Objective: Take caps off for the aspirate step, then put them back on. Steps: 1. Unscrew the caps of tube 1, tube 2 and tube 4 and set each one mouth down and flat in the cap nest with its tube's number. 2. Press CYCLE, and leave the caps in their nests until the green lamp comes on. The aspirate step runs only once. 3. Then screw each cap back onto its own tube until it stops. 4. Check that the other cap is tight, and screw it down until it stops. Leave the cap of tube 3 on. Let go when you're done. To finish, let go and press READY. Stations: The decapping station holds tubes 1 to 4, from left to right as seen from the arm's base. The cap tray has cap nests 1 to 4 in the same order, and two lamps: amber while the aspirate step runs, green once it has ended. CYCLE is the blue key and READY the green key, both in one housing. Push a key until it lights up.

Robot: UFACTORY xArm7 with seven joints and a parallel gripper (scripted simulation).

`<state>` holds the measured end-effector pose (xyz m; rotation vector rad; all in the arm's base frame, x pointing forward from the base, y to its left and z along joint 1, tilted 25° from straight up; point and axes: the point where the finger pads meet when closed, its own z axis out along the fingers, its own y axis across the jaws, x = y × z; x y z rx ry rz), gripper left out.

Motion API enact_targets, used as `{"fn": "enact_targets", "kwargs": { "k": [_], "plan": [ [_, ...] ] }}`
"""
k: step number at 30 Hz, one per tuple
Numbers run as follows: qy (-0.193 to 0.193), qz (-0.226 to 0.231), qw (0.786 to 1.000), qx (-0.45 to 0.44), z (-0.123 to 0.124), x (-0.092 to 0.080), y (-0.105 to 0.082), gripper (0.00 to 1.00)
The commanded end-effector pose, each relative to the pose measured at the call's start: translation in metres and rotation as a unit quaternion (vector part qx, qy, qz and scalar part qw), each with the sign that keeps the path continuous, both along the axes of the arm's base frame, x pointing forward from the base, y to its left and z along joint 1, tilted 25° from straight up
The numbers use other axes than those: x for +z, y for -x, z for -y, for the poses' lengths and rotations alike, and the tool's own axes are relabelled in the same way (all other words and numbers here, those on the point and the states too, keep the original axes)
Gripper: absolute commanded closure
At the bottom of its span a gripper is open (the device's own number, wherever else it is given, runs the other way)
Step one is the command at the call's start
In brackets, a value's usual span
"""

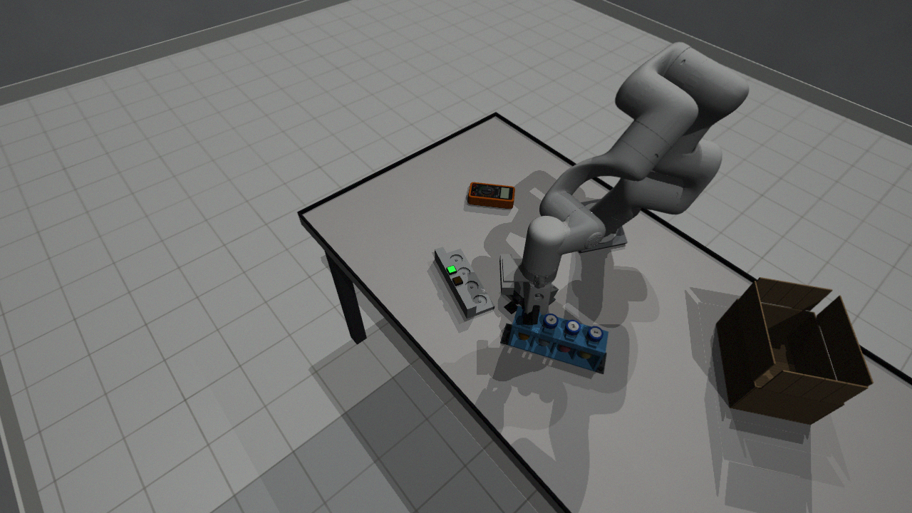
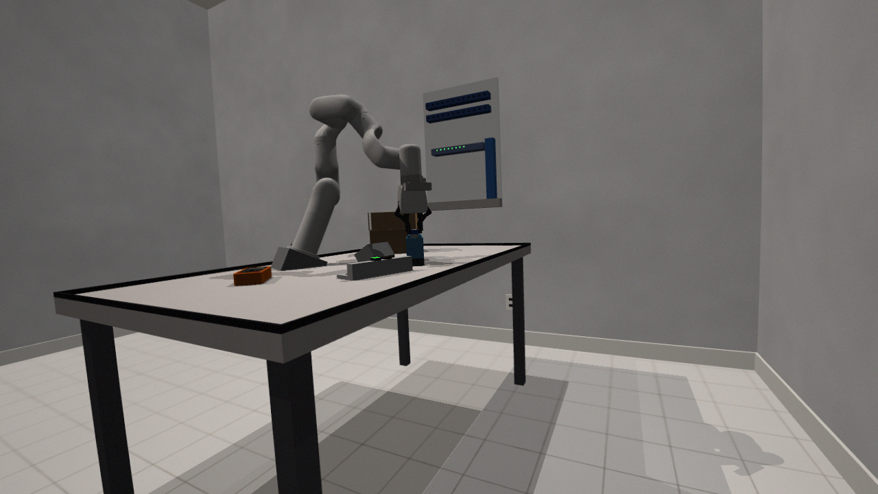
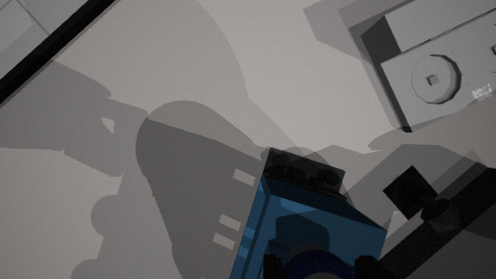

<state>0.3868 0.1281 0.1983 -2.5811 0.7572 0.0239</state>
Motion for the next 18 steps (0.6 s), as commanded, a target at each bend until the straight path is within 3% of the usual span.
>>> {"fn": "enact_targets", "kwargs": {
  "k": [1, 7, 13, 15, 18],
  "plan": [
    [-0.002, -0.037, 0.995, -0.094, -0.0002, 0.0017, -0.0013, 1.00],
    [-0.019, -0.099, 0.969, -0.228, -0.0002, 0.0014, -0.0013, 1.00],
    [-0.035, -0.158, 0.921, -0.356, -0.0003, 0.0012, -0.0014, 1.00],
    [-0.035, -0.158, 0.921, -0.356, -0.0003, 0.0012, -0.0014, 1.00],
    [-0.043, -0.186, 0.889, -0.417, -0.0004, 0.0011, -0.0014, 1.00]
  ]
}}
